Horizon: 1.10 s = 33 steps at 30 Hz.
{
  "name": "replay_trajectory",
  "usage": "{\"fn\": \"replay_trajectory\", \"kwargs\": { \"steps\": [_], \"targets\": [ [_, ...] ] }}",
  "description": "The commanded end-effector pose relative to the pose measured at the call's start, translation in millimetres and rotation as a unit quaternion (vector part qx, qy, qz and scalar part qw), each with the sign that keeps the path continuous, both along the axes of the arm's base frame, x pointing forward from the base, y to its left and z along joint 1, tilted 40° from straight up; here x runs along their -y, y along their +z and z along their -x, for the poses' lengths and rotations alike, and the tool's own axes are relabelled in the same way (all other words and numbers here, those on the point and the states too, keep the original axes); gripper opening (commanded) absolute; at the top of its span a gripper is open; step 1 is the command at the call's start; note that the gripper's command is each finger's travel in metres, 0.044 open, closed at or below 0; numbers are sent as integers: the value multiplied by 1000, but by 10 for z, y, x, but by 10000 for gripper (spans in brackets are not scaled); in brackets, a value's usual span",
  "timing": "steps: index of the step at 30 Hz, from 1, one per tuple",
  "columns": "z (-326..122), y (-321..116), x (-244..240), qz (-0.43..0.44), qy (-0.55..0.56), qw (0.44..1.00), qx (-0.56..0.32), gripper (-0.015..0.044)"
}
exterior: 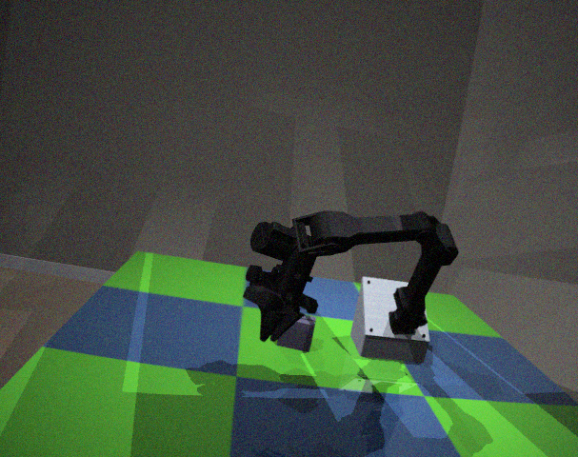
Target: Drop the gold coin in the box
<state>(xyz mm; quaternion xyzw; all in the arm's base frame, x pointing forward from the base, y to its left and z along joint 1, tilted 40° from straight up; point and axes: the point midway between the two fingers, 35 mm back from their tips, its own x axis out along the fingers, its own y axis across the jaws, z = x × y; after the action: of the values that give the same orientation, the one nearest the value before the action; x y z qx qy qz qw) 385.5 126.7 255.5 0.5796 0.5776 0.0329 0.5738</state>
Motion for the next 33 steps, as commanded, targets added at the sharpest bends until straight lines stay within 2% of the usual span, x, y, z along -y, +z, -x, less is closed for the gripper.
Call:
{"fn": "replay_trajectory", "kwargs": {
  "steps": [1, 10, 20, 23, 28, 33],
  "targets": [
    [-180, -477, 526, 39, -24, 999, -24, 161],
    [-122, -1520, 1660, 93, -17, 992, -78, 161],
    [646, -2595, 2697, 72, 23, 988, -135, 161],
    [791, -2718, 2792, 63, 29, 988, -138, 161],
    [791, -2718, 2792, 63, 29, 988, -138, 161],
    [763, -2990, 2572, 62, 29, 988, -138, 161]
  ]
}}
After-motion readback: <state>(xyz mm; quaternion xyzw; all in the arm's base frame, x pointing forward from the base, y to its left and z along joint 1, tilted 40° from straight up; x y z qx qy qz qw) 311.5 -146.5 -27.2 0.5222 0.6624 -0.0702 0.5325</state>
